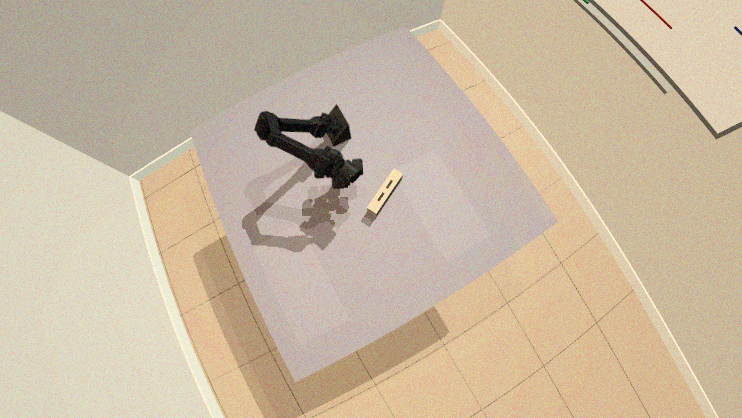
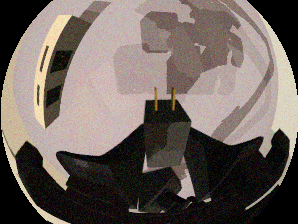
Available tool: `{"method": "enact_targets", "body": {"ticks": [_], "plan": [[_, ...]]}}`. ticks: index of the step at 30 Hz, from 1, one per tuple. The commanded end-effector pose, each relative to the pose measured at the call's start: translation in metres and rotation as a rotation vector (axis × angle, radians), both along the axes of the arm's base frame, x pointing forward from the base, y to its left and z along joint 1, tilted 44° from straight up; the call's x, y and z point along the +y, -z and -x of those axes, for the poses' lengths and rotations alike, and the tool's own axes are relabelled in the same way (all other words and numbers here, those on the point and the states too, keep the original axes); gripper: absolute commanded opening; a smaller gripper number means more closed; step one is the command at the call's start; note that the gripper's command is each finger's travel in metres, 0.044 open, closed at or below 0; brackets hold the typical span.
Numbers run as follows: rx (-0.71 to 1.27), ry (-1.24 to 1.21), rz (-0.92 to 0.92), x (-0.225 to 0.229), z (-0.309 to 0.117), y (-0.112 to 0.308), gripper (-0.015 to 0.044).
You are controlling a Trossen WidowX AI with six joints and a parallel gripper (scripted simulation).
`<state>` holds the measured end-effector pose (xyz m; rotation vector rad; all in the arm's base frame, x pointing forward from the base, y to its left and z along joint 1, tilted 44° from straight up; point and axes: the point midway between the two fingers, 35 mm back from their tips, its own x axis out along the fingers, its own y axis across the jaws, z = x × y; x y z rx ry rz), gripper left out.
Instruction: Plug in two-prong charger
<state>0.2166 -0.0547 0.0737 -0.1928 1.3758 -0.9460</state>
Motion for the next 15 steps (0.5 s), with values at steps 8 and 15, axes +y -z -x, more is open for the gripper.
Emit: {"method": "enact_targets", "body": {"ticks": [8, 15], "plan": [[0.105, -0.123, -0.008, 0.001, -0.012, 0.009, 0.0000], [0.175, -0.199, -0.011, 0.001, -0.018, 0.015, 0.0000]]}}
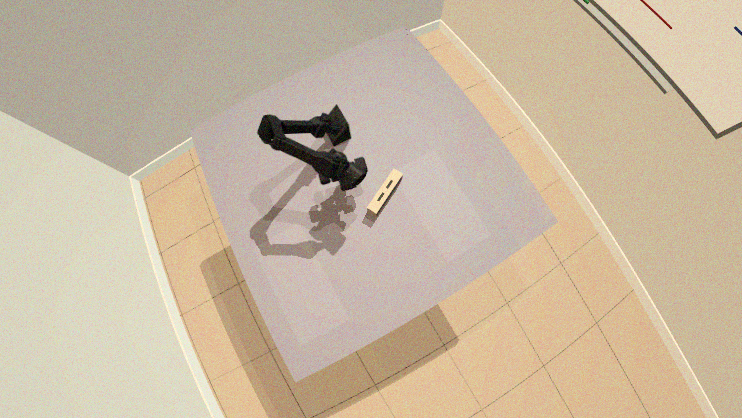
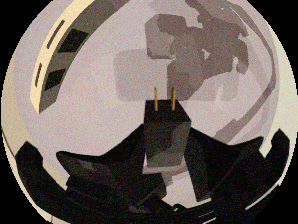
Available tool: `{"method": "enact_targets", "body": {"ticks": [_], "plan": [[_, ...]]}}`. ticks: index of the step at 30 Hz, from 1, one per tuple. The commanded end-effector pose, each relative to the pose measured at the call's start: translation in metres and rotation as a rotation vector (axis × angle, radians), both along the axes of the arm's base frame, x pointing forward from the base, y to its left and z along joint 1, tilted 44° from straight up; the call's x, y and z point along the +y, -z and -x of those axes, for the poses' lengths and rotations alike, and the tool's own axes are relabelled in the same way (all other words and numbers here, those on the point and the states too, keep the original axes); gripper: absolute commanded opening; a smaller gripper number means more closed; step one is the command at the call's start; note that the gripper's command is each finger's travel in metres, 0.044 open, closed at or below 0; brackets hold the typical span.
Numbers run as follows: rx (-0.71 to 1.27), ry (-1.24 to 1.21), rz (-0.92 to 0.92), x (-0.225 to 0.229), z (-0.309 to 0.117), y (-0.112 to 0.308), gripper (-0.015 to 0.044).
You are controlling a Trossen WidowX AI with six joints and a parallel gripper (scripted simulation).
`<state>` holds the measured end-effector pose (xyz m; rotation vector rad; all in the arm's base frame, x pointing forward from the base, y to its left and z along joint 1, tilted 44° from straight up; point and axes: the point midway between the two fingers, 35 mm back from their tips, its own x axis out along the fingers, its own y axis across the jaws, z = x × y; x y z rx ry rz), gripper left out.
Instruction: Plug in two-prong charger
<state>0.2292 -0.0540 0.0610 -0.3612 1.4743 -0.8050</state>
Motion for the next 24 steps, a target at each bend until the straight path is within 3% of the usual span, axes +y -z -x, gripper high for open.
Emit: {"method": "enact_targets", "body": {"ticks": [1, 24], "plan": [[0.041, -0.053, 0.000, 0.000, -0.006, 0.003, 0.0000], [0.272, -0.300, -0.011, -0.001, -0.024, 0.025, 0.0000]]}}
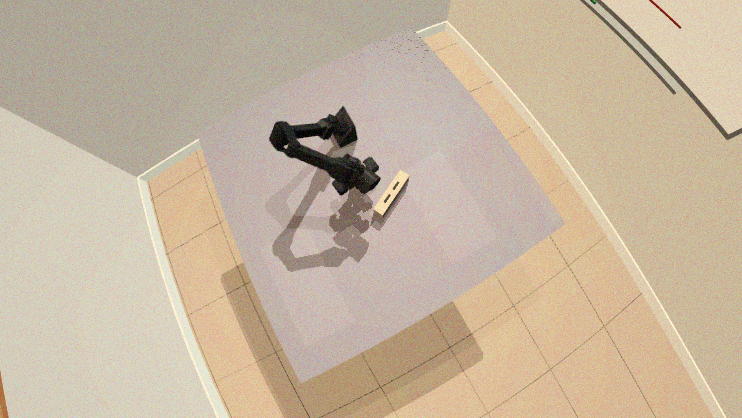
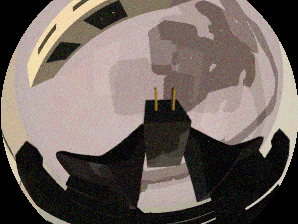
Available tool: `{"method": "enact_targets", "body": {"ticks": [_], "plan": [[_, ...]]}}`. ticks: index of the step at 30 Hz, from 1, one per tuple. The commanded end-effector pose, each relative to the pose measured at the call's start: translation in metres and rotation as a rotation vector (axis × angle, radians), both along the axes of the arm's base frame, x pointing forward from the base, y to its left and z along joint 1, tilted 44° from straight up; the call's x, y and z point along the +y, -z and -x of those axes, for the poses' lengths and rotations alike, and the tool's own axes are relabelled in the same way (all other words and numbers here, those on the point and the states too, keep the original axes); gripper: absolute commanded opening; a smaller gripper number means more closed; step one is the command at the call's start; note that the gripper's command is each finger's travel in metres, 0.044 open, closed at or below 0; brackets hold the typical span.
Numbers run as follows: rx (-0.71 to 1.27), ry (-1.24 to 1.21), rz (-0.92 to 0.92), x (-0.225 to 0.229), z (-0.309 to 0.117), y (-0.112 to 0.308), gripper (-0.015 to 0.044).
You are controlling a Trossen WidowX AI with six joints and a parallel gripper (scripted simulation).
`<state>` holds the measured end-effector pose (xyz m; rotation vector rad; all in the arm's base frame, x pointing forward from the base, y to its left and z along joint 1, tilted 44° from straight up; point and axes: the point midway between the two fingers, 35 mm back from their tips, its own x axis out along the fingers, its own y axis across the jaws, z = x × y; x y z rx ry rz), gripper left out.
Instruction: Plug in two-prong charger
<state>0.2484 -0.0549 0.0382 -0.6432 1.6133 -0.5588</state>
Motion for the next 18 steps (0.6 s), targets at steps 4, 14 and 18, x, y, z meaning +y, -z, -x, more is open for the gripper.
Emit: {"method": "enact_targets", "body": {"ticks": [4, 14, 18], "plan": [[0.073, -0.084, -0.002, -0.001, -0.008, 0.007, 0.0000], [0.176, -0.189, -0.006, -0.001, -0.015, 0.017, 0.0000], [0.187, -0.201, -0.007, -0.001, -0.016, 0.019, 0.0000]]}}
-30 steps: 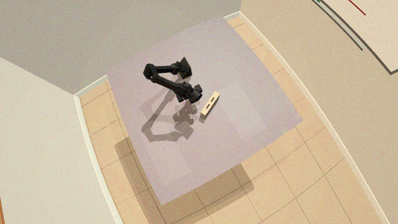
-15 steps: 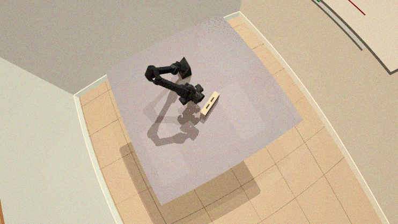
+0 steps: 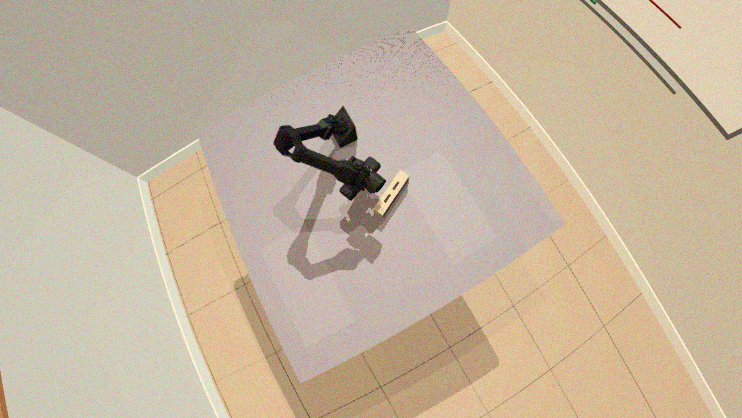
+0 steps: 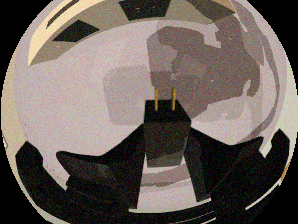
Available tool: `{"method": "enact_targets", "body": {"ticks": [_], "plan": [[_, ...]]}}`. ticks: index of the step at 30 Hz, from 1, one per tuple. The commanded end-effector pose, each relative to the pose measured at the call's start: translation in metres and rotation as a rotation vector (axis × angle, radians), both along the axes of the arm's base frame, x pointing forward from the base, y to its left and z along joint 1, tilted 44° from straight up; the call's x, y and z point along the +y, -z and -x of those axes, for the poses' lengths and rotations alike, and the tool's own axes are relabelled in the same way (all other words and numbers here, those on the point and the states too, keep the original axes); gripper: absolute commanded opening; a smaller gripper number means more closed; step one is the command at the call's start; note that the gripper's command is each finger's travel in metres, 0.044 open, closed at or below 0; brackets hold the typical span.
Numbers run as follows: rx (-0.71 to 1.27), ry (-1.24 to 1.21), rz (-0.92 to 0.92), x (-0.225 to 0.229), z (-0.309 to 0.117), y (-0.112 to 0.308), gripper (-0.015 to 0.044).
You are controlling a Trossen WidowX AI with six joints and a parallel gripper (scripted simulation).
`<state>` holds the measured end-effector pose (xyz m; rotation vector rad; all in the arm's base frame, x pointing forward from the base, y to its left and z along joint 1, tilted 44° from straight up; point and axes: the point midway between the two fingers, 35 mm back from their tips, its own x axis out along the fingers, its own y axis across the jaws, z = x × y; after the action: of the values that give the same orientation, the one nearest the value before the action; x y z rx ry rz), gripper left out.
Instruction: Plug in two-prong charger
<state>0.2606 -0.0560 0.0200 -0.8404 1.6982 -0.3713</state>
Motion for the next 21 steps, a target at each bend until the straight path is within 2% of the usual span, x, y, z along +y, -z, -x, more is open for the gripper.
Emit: {"method": "enact_targets", "body": {"ticks": [1, 21], "plan": [[0.013, -0.022, 0.001, 0.000, -0.005, 0.001, 0.0000], [0.037, -0.048, -0.001, 0.008, -0.027, 0.010, 0.0000]]}}
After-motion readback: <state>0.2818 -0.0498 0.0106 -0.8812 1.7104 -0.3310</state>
